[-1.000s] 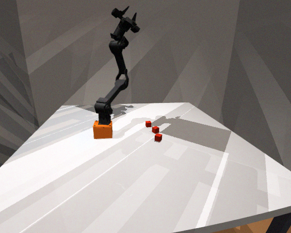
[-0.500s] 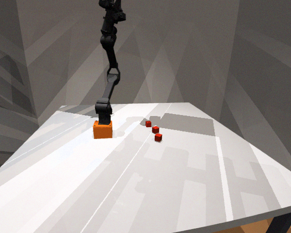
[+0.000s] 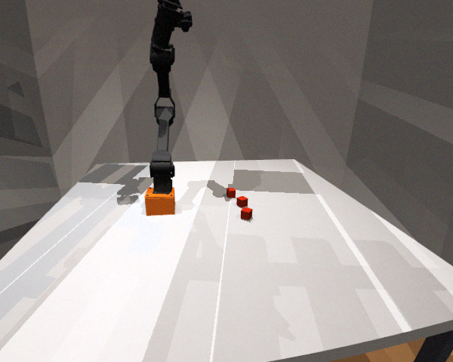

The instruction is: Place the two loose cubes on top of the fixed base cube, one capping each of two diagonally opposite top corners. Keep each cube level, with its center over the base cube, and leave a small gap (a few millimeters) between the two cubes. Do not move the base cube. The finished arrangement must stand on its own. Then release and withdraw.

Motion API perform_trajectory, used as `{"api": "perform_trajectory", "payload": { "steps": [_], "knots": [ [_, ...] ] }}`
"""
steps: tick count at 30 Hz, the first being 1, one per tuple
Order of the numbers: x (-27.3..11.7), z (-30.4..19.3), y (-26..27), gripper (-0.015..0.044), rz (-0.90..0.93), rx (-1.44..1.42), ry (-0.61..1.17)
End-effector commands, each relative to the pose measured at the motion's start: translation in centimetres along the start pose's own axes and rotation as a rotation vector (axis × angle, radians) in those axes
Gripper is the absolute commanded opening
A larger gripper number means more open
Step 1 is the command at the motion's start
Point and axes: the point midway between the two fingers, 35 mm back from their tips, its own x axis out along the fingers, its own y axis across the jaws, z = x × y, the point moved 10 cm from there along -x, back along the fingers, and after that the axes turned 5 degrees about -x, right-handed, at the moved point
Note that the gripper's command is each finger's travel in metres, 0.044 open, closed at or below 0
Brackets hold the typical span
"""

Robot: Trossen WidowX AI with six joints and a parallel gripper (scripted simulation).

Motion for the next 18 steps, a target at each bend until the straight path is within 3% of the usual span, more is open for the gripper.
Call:
{"api": "perform_trajectory", "payload": {
  "steps": [1, 18],
  "knots": [
    [0.9, 0.2, 3.3, 0.0265, 0.122, 0.230, -0.013],
    [2.2, 5.2, 13.9, 0.0265, 0.603, 0.979, -0.010]
  ]
}}
